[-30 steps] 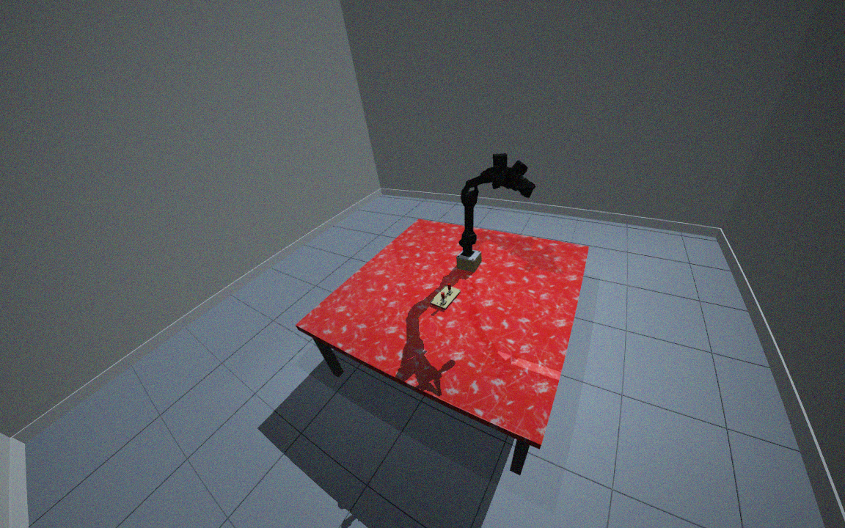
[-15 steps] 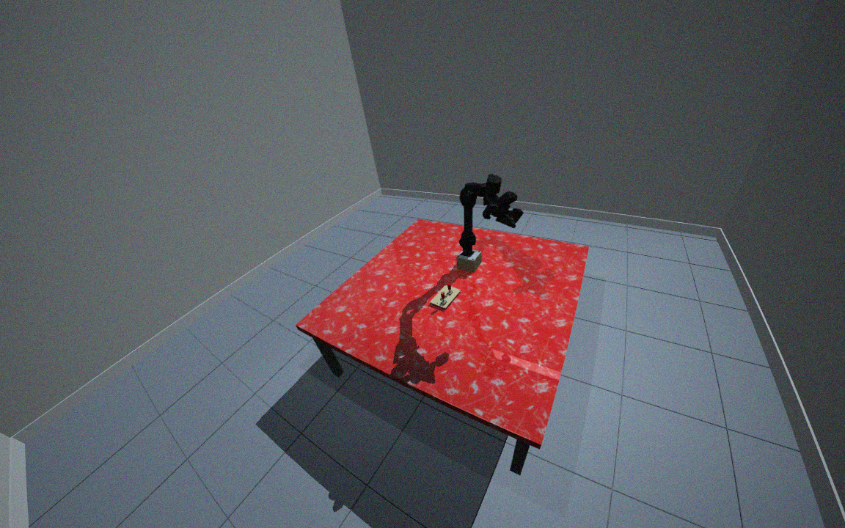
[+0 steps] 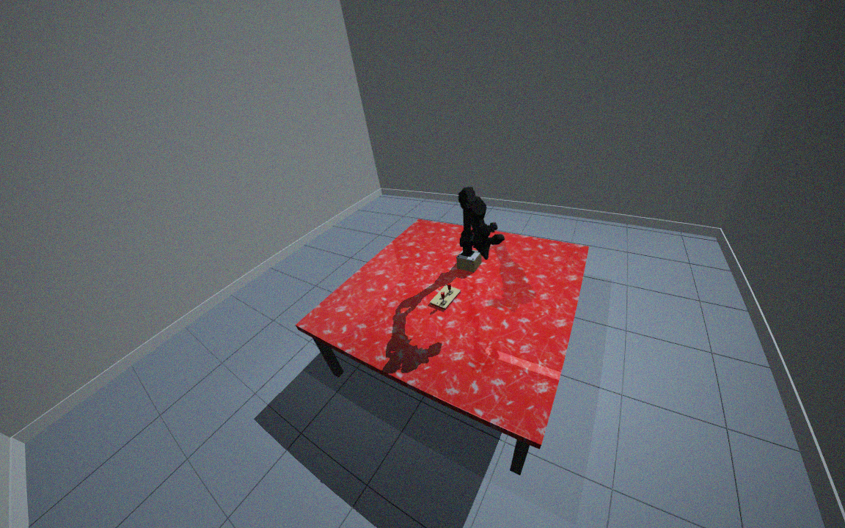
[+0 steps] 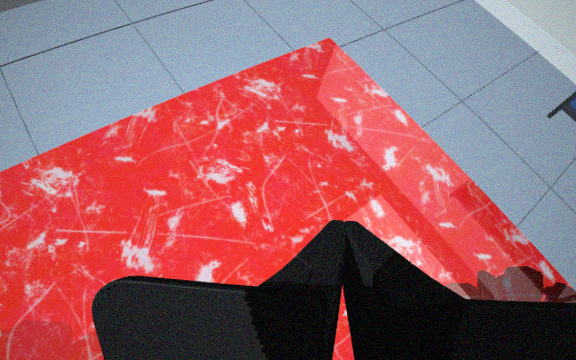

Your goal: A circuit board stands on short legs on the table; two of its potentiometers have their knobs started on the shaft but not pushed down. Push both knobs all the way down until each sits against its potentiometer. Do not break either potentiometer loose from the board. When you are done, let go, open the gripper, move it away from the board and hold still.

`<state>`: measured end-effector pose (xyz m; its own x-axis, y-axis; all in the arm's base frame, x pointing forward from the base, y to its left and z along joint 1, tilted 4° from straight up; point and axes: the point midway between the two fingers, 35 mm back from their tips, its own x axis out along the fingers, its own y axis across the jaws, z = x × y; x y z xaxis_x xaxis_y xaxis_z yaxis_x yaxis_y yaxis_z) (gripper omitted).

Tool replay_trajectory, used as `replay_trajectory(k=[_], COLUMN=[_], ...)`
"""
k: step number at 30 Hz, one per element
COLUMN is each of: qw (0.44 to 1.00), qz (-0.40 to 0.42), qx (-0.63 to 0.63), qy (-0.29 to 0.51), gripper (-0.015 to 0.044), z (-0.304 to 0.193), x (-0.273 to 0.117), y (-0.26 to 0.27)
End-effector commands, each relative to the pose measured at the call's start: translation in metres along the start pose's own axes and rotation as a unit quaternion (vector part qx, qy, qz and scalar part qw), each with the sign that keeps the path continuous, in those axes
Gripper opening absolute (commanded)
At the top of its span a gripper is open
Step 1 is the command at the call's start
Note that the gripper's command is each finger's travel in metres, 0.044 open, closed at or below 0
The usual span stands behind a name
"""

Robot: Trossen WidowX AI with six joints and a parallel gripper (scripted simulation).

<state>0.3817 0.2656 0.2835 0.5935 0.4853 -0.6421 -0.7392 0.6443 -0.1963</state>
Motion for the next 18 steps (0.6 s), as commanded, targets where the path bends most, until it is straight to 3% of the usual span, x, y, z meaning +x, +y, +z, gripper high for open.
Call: replay_trajectory(k=[1, 18], qw=[0.997, 0.932], qz=[-0.01, -0.047], qx=[0.048, 0.232], qy=[0.063, 0.276], gripper=[0.0, 0.0], z=[-0.043, -0.202], x=[0.013, 0.018], y=[-0.018, -0.057])
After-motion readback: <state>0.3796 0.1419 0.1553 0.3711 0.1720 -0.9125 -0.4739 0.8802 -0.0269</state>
